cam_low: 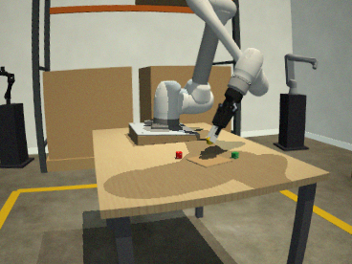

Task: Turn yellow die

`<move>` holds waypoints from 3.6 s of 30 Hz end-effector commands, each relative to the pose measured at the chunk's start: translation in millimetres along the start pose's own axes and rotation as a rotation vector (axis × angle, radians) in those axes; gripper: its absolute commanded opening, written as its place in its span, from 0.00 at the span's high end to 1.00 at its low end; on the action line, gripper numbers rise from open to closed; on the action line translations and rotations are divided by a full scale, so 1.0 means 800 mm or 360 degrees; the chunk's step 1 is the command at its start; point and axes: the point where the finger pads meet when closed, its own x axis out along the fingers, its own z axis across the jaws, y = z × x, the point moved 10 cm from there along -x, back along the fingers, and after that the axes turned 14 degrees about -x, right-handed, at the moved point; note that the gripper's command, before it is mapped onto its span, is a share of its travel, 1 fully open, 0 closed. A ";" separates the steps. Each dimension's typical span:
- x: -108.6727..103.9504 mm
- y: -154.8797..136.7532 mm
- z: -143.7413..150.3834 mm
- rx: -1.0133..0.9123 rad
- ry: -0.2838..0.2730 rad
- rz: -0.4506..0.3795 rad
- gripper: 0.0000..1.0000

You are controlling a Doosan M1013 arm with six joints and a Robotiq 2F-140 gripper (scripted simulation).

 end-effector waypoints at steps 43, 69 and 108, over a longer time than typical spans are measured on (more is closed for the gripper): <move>0.034 0.096 0.026 -0.0007 0.0212 -0.0984 0.87; 0.084 0.143 0.036 0.0000 0.0403 -0.1658 0.87; 0.127 0.158 0.040 0.0001 0.0504 -0.2062 0.87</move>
